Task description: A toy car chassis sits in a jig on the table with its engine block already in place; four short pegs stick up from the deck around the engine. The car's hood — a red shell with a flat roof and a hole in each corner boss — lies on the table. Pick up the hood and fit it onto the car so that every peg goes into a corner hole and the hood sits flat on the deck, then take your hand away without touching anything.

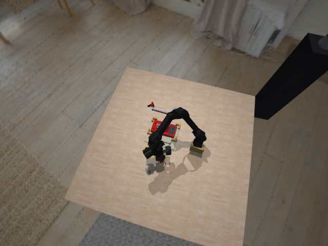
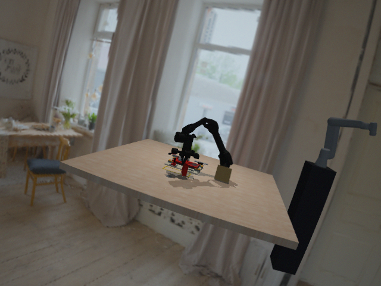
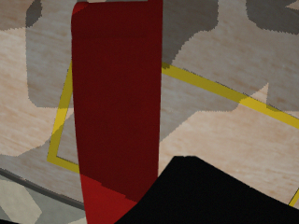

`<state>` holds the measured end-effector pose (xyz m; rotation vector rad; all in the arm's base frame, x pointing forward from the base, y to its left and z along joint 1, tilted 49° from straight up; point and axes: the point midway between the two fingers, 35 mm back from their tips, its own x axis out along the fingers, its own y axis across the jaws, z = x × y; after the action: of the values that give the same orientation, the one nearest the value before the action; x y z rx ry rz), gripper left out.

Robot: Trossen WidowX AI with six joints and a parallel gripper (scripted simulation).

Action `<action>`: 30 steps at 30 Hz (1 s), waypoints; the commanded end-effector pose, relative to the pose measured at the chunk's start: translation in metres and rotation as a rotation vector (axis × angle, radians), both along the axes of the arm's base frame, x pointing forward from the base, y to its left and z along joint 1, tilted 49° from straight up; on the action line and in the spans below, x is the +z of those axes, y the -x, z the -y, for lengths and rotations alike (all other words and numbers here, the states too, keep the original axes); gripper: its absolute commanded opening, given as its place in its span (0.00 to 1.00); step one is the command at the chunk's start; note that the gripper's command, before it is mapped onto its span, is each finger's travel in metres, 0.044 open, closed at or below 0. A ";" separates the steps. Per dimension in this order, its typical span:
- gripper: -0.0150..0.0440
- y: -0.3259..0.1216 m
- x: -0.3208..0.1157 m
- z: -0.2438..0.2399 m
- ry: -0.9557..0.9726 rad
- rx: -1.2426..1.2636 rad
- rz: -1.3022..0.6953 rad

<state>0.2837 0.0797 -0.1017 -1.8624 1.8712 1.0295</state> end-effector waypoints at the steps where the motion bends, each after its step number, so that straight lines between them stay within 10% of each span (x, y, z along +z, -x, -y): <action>1: 0.25 0.003 0.000 0.000 -0.001 -0.004 -0.002; 30: 0.25 0.018 0.004 0.002 -0.001 -0.004 -0.003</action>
<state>0.2679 0.0782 -0.0976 -1.8619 1.8729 1.0314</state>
